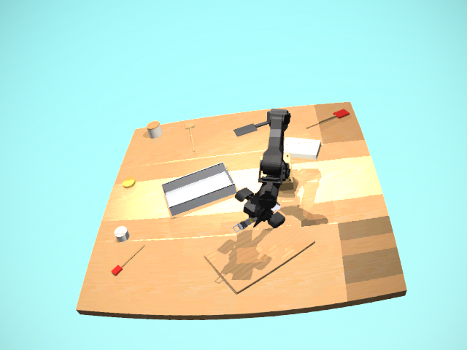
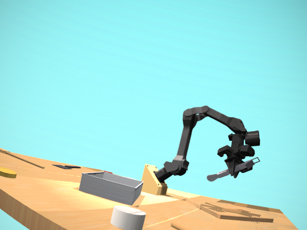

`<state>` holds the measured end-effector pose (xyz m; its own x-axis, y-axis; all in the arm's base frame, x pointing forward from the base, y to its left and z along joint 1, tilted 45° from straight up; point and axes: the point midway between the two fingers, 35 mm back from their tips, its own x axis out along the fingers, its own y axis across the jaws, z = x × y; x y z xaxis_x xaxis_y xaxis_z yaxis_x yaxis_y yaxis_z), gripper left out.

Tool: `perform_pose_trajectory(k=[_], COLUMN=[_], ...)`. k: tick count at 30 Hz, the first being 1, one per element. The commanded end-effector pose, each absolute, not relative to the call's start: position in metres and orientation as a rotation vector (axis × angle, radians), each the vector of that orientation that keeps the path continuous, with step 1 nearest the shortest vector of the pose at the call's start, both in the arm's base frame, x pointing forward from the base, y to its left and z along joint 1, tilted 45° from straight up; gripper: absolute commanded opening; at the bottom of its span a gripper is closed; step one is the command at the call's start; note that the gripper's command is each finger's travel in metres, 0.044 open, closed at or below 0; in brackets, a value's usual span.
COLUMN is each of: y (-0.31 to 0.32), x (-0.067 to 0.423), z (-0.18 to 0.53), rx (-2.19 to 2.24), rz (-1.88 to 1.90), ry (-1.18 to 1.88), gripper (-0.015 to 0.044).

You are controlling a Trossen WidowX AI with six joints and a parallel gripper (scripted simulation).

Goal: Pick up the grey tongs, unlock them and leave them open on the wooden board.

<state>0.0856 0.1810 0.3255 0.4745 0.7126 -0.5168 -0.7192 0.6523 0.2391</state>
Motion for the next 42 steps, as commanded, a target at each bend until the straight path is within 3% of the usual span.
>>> perform_pose_trajectory(k=[1, 42], y=[0.178, 0.152], x=[0.085, 0.079], z=[0.329, 0.343], rx=[0.035, 0.562], rz=[0.862, 0.795], ry=[0.57, 0.325], gripper=[-0.015, -0.015])
